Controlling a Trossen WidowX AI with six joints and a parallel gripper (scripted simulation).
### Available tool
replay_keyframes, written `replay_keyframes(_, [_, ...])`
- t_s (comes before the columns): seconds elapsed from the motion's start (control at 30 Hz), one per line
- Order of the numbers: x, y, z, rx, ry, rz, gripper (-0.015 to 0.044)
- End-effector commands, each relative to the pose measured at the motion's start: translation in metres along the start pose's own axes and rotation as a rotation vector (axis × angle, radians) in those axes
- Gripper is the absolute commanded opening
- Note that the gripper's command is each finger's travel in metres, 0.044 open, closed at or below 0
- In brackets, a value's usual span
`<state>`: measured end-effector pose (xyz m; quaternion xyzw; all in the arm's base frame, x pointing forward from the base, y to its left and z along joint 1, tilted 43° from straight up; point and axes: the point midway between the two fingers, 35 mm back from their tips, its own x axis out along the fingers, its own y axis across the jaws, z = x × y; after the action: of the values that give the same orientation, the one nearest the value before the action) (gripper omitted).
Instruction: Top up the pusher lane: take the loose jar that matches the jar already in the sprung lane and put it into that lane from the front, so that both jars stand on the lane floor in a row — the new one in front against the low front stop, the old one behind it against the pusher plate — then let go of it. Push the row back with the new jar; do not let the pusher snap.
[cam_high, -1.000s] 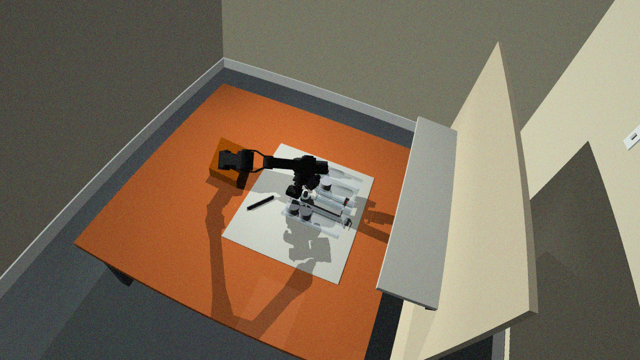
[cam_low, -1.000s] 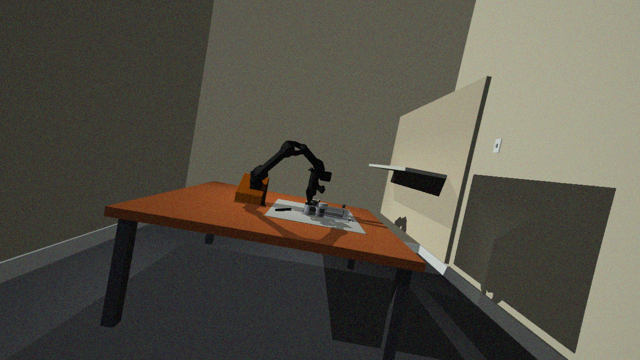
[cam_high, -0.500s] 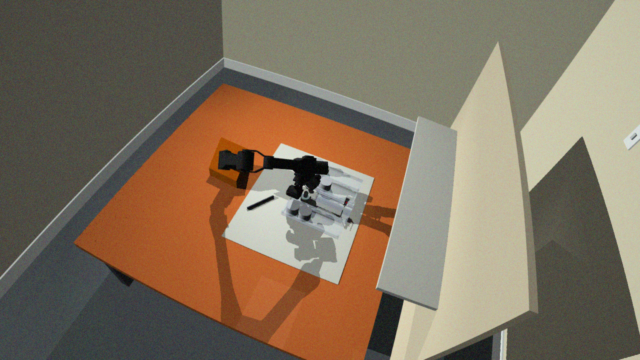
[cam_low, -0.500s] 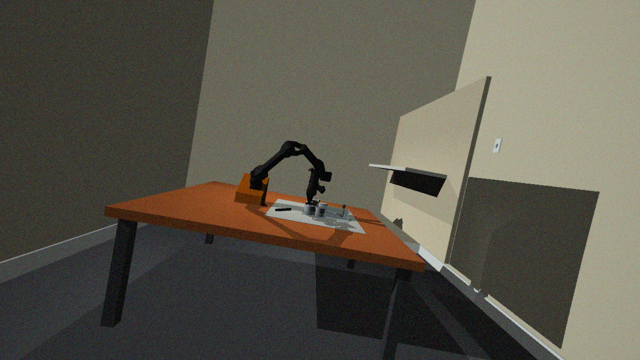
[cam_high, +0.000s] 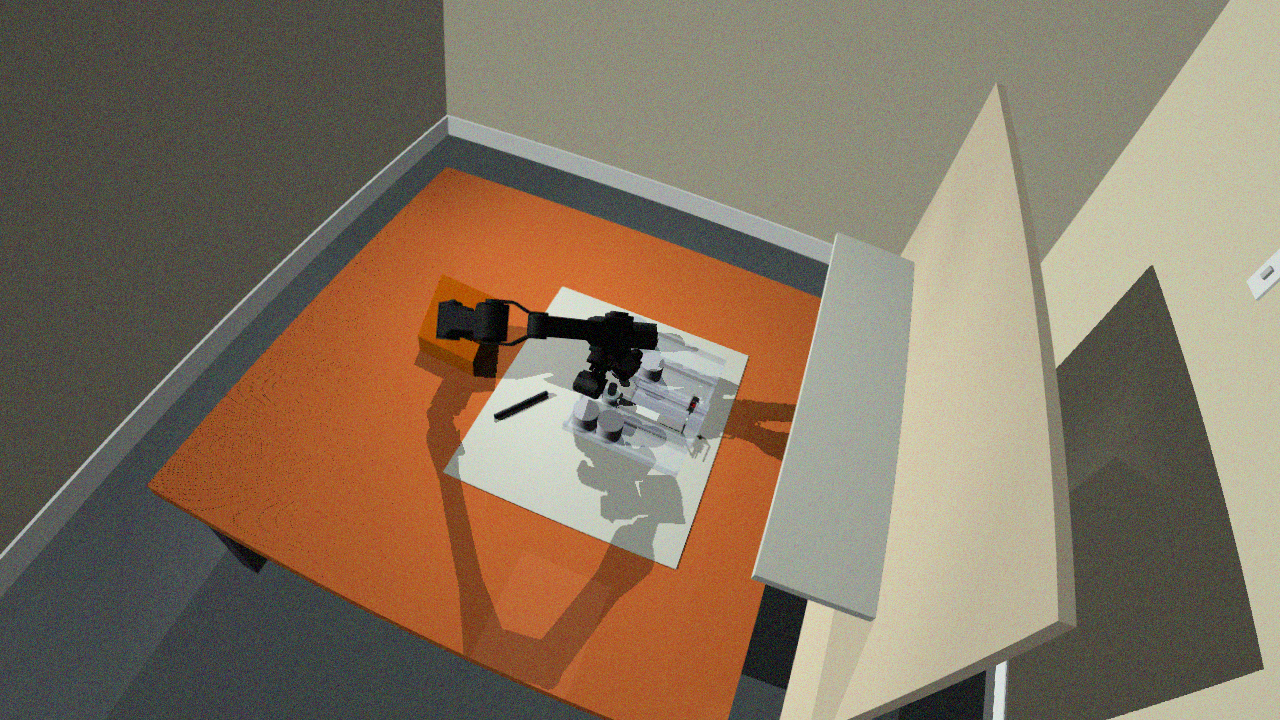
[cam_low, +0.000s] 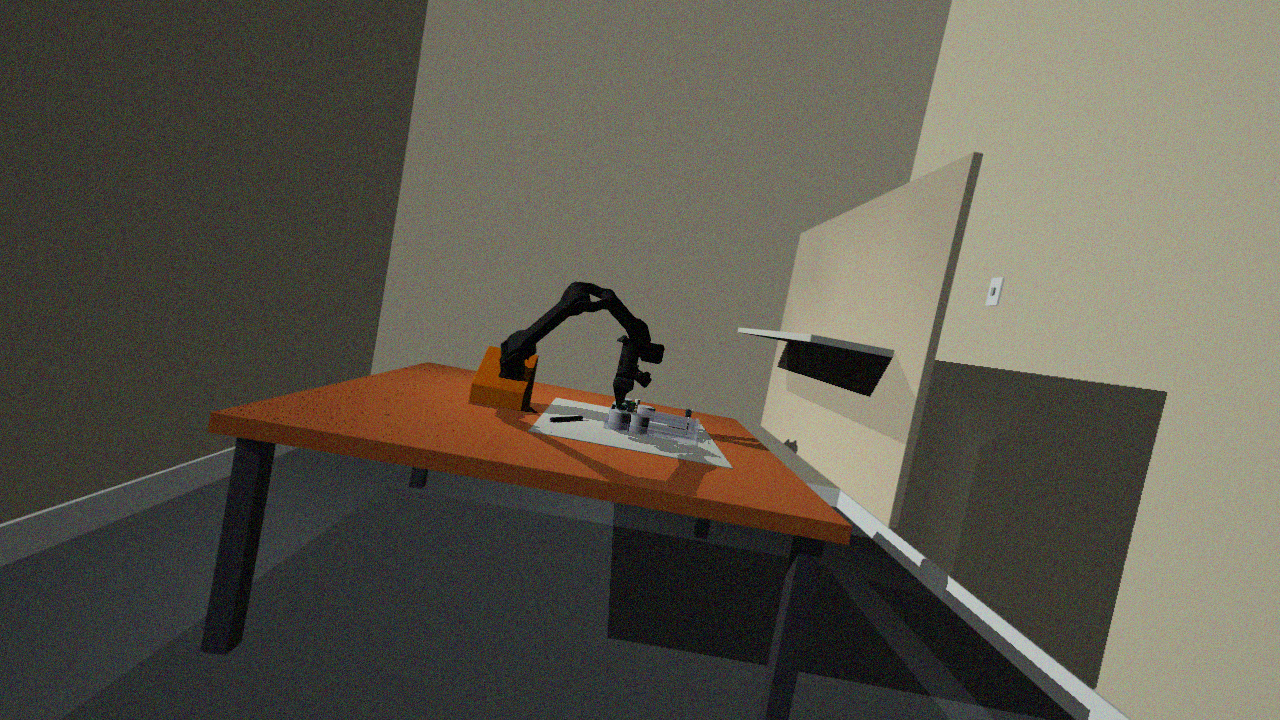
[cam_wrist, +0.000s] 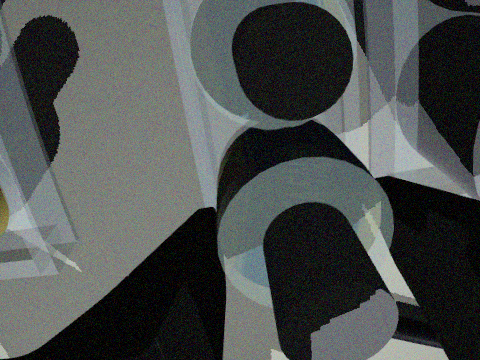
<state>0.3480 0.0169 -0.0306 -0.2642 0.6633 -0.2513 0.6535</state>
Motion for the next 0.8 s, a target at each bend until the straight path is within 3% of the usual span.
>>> replay_keyframes(0.0, [-0.0018,-0.0017,0.0081,0.016,-0.024,-0.003,0.0000])
replay_keyframes(0.77, [0.0067,-0.0017,0.0083,0.016,-0.024,-0.003,0.0000])
